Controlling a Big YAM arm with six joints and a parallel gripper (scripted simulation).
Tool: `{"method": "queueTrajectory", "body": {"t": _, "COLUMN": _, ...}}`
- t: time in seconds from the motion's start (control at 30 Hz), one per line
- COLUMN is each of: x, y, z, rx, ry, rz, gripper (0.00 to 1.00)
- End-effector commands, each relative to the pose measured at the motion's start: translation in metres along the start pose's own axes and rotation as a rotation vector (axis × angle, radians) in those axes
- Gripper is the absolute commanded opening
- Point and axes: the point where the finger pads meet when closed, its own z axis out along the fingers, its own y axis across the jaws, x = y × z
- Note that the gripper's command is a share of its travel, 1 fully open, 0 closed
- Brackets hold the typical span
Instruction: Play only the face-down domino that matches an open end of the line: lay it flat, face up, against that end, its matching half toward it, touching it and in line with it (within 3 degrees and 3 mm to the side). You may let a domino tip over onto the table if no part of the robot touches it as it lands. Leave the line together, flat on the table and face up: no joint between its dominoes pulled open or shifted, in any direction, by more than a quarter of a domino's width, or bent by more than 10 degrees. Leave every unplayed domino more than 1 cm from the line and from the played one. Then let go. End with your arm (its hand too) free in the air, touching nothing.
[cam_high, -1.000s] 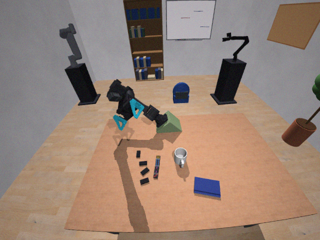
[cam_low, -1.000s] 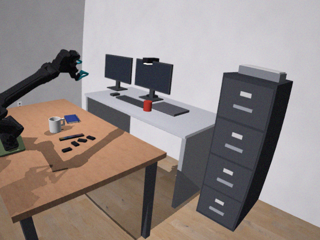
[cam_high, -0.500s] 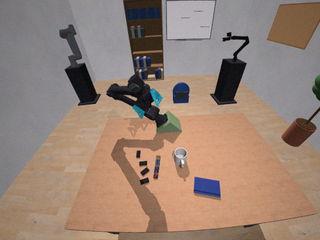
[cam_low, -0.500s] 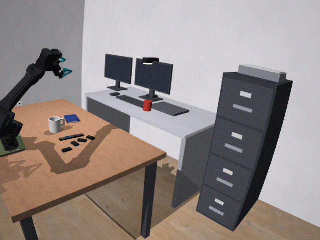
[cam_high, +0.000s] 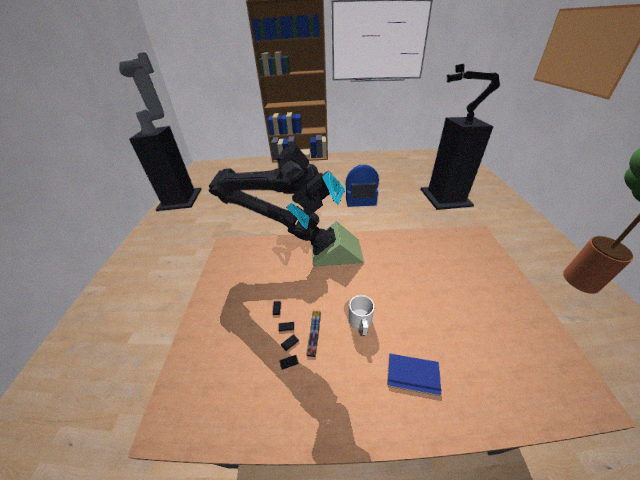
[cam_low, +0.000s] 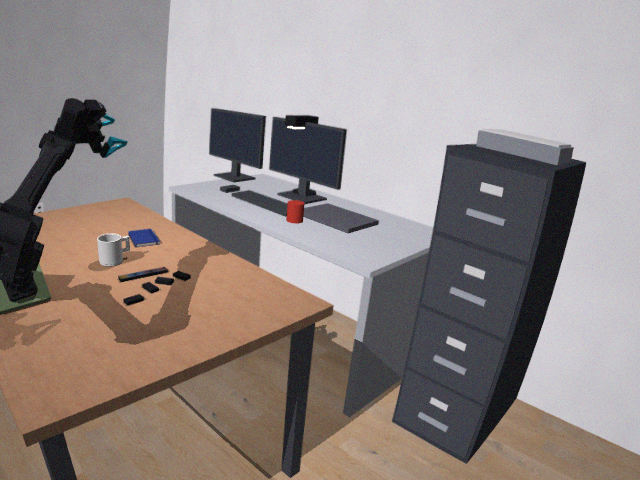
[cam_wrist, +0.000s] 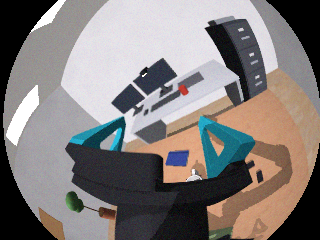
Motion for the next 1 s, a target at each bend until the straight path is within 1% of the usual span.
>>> {"method": "queueTrajectory", "body": {"t": 0.0, "x": 0.005, "y": -0.006, "z": 0.000, "rx": 0.047, "ry": 0.065, "rz": 0.011, "gripper": 1.00}}
{"method": "queueTrajectory", "body": {"t": 0.27, "x": 0.043, "y": -0.039, "z": 0.004, "rx": 0.292, "ry": 0.358, "rz": 0.039, "gripper": 1.00}}
{"method": "queueTrajectory", "body": {"t": 0.5, "x": 0.043, "y": -0.039, "z": 0.004, "rx": 0.292, "ry": 0.358, "rz": 0.039, "gripper": 1.00}}
{"method": "queueTrajectory", "body": {"t": 0.53, "x": 0.082, "y": -0.051, "z": -0.004, "rx": 0.286, "ry": 0.405, "rz": -0.104, "gripper": 1.00}}
{"method": "queueTrajectory", "body": {"t": 0.83, "x": 0.111, "y": -0.087, "z": 0.010, "rx": 0.594, "ry": 0.731, "rz": 0.039, "gripper": 1.00}}
{"method": "queueTrajectory", "body": {"t": 0.97, "x": 0.111, "y": -0.087, "z": 0.010, "rx": 0.594, "ry": 0.731, "rz": 0.039, "gripper": 1.00}}
